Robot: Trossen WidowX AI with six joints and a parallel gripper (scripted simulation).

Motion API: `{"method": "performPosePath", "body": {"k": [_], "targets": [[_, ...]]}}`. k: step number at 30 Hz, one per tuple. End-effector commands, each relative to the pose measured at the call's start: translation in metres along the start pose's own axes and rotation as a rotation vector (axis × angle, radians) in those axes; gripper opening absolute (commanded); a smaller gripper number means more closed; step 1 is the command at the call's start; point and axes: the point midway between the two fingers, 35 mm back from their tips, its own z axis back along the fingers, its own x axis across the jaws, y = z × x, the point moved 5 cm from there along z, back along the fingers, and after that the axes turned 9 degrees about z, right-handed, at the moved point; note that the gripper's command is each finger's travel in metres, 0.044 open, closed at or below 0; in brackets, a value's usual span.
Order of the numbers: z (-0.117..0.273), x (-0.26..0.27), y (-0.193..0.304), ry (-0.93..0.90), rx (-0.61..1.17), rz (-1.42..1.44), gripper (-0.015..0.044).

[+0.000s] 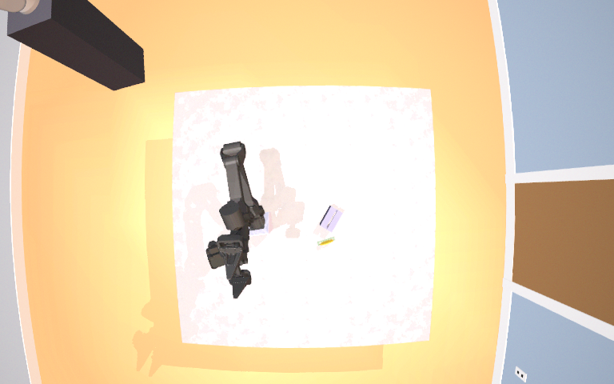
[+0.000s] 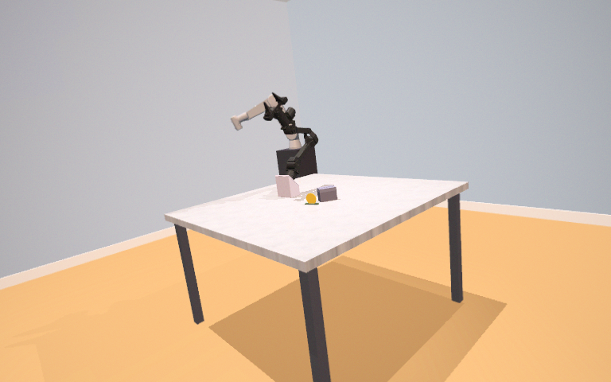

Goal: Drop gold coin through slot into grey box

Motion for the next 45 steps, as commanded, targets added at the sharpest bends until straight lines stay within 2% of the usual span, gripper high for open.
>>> {"method": "performPosePath", "body": {"k": [1,4,9,16,23,29,35,42,45], "targets": [[0.000,-0.001,0.001,0.003,0.004,0.004,0.0374],[-0.006,-0.010,0.016,0.053,0.070,0.072,0.0295],[-0.017,-0.041,0.071,0.191,0.323,0.308,0.0164],[-0.011,-0.088,0.156,0.286,0.798,0.714,0.0161],[0.025,-0.127,0.232,0.207,1.332,1.052,0.0161],[0.071,-0.152,0.280,0.021,1.770,1.227,0.0161],[0.126,-0.170,0.315,-0.274,2.219,1.293,0.0161],[0.191,-0.179,0.338,-0.724,2.685,1.144,0.0161],[0.214,-0.179,0.343,-0.900,2.822,1.013,0.0161]]}}
